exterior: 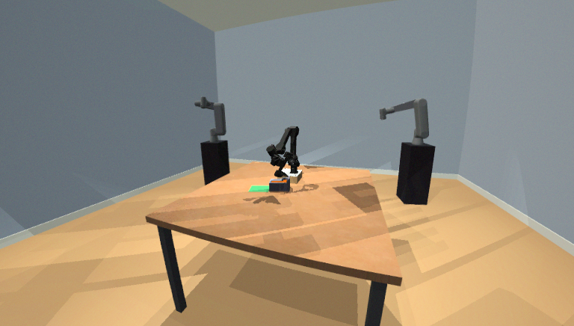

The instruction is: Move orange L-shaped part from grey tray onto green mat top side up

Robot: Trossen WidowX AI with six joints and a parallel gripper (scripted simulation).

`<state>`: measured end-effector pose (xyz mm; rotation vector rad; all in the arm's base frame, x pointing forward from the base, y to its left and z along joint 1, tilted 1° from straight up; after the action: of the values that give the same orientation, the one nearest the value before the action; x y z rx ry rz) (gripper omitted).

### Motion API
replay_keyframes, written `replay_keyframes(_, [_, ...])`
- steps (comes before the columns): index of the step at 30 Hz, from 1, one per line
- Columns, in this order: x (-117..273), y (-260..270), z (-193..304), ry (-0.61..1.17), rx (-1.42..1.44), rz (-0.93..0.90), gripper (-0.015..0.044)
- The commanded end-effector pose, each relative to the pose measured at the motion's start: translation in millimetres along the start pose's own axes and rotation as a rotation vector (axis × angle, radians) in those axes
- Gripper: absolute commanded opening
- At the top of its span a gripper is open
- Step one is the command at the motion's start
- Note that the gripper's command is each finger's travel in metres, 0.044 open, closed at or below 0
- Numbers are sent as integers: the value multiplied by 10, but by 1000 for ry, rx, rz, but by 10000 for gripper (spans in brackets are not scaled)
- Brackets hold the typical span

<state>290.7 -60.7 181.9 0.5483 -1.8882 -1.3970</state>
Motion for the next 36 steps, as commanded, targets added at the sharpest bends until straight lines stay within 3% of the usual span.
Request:
replay_keyframes(1, [-5,3,4,-2,1,11,374])
replay_keyframes(4, [-44,27,43,-14,16,116,295])
replay_keyframes(8, [-77,101,212,22,89,420,190])
replay_keyframes(14, [110,310,615,300,312,937,180])
replay_keyframes(26, [287,457,807,507,445,1146,180])
replay_keyframes(36, [292,461,812,513,449,1151,180])
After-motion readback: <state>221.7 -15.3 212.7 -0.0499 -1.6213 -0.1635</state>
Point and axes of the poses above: the point midway between the two fingers, 35 mm back from their tips, its own x axis back along the fingers, its own y axis across the jaws, z = x × y, the point moved 10 cm from there along x, back along the fingers, and after that the axes turned 12 degrees about -x, right-handed, at the moved point
